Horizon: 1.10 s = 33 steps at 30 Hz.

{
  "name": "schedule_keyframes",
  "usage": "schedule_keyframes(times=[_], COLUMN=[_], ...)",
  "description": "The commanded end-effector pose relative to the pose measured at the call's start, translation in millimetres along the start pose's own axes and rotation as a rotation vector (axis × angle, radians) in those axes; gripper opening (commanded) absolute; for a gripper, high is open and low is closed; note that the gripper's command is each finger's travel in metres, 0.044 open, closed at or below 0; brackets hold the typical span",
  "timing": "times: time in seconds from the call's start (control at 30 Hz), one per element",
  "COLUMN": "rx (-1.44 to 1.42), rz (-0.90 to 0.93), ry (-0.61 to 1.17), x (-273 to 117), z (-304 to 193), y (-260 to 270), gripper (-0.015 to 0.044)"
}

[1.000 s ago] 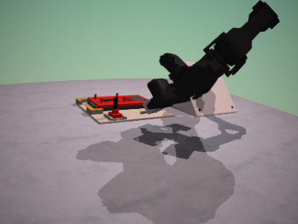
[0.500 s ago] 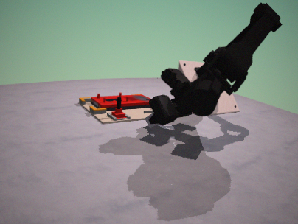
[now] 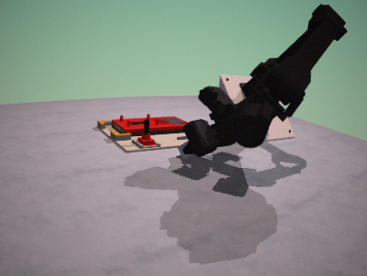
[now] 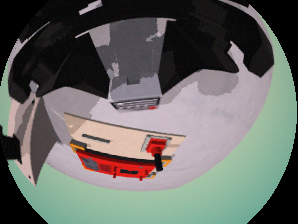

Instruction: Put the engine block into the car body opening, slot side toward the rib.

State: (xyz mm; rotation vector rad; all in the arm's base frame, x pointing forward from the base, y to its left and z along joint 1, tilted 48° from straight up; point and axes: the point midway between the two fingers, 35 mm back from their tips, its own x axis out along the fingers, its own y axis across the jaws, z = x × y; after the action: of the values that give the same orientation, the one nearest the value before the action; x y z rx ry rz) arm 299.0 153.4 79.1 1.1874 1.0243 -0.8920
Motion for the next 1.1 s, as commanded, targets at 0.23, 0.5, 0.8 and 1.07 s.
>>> schedule_keyframes(times=[0.23,0.5,0.8,1.07], rx=[-0.001,-0.001,-0.001,-0.005], rz=[-0.001,-0.002,-0.002,0.0], ry=[0.001,0.009,0.01,0.005], x=[0,-10,-44,-42], z=[0,1,4,5], y=[0,0,0,0], gripper=[0.044,0.044,0.044,0.044])
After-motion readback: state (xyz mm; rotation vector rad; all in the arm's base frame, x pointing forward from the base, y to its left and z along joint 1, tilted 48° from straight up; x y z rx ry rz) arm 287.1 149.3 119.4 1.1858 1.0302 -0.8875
